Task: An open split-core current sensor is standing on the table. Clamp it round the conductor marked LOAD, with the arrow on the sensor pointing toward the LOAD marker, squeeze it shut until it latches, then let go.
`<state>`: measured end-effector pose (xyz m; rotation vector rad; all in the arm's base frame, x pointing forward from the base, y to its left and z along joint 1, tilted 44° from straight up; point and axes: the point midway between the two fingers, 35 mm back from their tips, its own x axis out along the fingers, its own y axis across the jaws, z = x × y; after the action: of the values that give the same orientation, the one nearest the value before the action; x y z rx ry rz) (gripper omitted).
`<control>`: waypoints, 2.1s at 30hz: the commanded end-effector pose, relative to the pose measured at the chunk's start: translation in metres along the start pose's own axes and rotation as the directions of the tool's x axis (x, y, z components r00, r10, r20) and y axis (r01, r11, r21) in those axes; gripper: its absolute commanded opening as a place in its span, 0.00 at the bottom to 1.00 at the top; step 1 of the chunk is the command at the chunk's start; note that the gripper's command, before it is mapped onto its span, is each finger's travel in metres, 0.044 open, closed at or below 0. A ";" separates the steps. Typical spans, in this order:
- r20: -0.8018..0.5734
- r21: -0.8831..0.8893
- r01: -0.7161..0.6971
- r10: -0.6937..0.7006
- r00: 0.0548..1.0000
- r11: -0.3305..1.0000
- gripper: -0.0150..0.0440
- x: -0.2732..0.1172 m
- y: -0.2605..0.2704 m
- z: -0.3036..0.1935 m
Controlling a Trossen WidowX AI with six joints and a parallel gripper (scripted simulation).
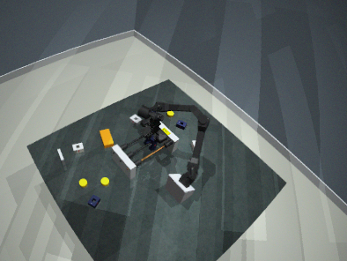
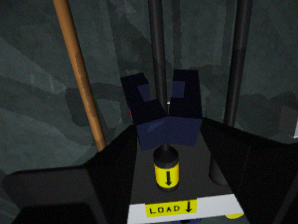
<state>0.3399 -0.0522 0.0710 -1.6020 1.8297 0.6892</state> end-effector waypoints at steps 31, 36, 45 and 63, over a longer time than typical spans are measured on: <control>-0.005 -0.006 -0.012 0.012 1.000 1.000 1.00 0.038 0.000 0.002; -0.005 -0.006 -0.012 0.012 1.000 1.000 1.00 0.043 0.000 0.002; -0.006 -0.006 -0.012 0.012 1.000 1.000 1.00 0.058 0.000 0.001; -0.001 0.004 -0.007 0.007 1.000 1.000 0.90 0.064 -0.002 0.001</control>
<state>0.3352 -0.0952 0.0235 -1.5944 1.8402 0.6906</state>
